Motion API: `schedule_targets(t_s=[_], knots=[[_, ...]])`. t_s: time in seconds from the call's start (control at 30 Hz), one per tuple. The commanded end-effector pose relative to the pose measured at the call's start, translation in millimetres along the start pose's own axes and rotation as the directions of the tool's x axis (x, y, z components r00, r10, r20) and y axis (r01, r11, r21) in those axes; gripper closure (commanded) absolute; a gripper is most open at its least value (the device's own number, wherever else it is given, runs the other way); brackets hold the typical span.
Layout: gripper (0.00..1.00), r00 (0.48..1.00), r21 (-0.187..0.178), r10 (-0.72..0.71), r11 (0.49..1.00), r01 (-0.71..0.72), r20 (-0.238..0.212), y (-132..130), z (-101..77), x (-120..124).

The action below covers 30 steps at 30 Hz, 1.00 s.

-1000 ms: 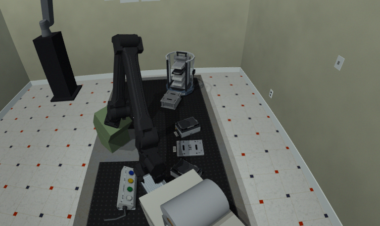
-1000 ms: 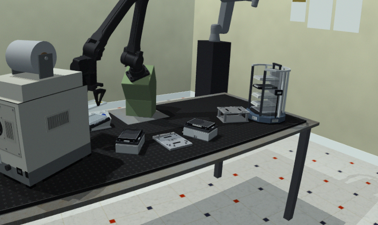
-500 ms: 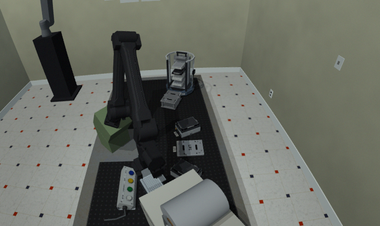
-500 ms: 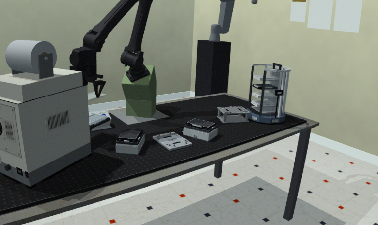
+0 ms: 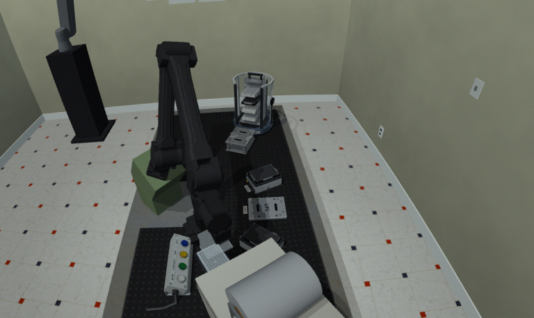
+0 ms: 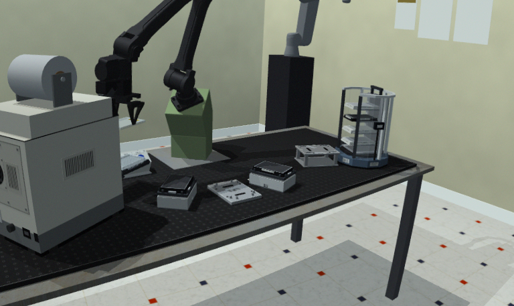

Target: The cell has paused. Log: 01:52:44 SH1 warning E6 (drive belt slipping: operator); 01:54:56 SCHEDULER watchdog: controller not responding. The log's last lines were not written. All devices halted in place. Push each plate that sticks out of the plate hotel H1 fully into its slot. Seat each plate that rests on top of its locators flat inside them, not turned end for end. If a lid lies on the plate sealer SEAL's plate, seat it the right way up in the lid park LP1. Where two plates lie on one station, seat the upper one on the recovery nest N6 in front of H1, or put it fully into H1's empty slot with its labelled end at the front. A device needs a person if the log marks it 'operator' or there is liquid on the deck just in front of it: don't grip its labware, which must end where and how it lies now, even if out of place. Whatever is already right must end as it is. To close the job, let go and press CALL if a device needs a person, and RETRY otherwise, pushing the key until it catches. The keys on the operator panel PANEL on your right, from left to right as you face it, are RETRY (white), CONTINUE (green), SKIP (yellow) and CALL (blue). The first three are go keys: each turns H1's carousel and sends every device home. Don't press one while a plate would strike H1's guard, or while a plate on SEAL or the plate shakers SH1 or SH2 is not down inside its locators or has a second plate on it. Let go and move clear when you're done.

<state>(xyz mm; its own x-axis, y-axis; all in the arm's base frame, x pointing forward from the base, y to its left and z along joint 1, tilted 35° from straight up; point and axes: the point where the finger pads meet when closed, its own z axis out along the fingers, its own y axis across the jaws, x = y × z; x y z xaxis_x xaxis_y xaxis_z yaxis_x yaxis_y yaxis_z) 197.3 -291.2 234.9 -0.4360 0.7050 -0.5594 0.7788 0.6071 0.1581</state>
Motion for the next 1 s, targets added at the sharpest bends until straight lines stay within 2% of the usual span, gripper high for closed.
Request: schedule_targets(t_s=[0.0,0.07,0.3,0.97], knots=[[0.16,0.997,-0.009,-0.073,0.997,0.073,0.014,11,-9.7,-10],[0.16,0.991,-0.012,-0.135,0.991,0.135,-0.004,17,-4.3,5],[0.16,0.938,-0.013,-0.346,0.938,0.346,-0.001,39,-4.7,8],[0.16,0.946,-0.015,-0.324,0.946,0.324,-0.009,97,-2.0,17]])
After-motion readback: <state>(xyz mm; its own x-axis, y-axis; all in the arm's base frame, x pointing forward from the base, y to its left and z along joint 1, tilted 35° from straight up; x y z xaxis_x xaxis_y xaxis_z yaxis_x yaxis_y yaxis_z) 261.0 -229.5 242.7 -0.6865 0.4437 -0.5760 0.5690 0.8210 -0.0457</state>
